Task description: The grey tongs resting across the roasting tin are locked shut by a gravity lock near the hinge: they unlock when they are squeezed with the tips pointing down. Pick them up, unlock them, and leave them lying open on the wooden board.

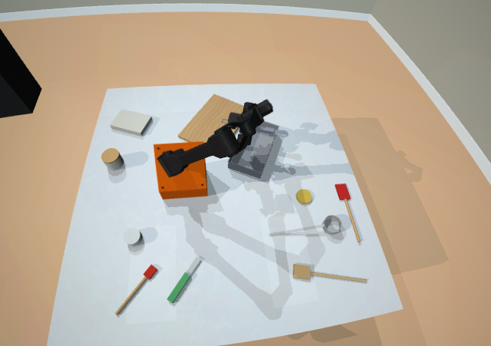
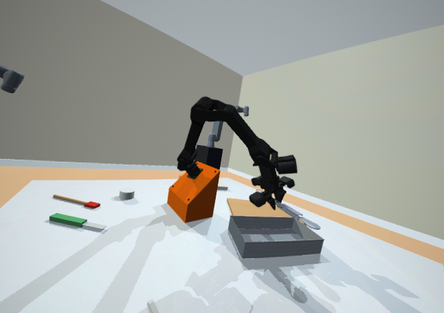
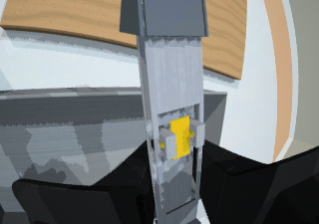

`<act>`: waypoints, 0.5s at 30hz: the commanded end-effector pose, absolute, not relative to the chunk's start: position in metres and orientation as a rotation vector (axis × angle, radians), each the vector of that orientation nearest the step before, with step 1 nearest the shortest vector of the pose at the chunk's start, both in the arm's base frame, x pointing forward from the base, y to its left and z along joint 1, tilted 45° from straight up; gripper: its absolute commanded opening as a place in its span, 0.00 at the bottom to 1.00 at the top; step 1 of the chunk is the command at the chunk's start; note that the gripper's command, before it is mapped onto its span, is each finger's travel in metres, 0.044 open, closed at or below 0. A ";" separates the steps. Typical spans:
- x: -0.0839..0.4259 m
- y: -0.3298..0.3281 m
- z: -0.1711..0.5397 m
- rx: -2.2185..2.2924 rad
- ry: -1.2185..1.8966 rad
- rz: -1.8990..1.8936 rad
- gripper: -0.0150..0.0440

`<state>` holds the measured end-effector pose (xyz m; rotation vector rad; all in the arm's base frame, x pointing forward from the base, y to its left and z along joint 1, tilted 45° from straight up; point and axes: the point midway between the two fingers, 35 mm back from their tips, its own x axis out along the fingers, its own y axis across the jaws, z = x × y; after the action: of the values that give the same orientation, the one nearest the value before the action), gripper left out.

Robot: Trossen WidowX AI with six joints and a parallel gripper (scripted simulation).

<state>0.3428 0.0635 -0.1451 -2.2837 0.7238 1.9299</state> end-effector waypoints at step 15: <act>0.346 0.060 -0.149 -2.191 1.176 1.900 0.00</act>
<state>0.3437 0.0598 -0.1495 -2.1967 1.0999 1.9210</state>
